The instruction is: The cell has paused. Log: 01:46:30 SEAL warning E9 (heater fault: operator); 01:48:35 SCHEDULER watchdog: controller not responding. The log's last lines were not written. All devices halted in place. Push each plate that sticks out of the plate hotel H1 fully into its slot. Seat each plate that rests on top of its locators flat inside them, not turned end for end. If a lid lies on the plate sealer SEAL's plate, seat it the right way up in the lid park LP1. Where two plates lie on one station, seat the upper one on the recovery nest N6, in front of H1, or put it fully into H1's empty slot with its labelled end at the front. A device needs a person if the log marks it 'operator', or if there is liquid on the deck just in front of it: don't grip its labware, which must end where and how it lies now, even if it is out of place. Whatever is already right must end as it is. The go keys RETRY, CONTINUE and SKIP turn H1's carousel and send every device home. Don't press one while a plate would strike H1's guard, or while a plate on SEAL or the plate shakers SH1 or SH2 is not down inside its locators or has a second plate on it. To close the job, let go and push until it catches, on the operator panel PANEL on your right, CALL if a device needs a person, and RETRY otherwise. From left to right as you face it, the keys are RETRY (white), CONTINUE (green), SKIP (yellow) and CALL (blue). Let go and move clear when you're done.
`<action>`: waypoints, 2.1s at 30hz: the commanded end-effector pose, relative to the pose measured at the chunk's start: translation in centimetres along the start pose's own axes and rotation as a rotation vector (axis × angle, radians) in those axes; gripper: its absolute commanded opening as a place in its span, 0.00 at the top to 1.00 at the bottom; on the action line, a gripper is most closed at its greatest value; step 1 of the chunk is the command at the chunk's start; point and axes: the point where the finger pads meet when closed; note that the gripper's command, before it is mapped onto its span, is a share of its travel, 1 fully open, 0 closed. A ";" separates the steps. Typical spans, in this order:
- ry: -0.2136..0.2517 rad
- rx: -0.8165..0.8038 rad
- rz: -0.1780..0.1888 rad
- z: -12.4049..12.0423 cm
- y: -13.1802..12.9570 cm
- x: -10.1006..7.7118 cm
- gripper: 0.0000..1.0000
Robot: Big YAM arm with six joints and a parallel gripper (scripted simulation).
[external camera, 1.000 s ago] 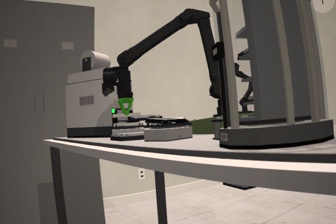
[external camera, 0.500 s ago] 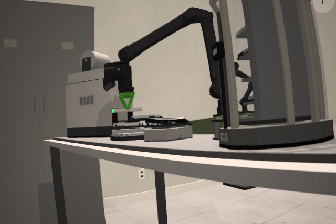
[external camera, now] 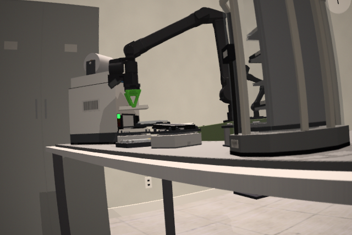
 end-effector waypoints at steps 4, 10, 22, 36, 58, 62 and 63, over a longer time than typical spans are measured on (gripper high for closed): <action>-0.063 0.007 -0.008 2.5 0.1 -4.5 0.20; -0.043 0.009 -0.006 2.5 -0.1 -4.7 0.20; -0.082 0.009 -0.011 2.1 0.0 -9.7 0.20; -0.070 0.008 -0.009 2.0 0.1 -12.4 0.20; -0.067 0.011 -0.009 1.7 0.0 -17.1 0.20; -0.063 0.011 -0.009 1.7 0.0 -16.9 0.20; -0.063 0.011 -0.009 1.7 0.0 -16.9 0.20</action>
Point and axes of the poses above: the point where the finger pads meet when closed, its own x axis out along the fingers, its own y axis across the jaws, z = x × y
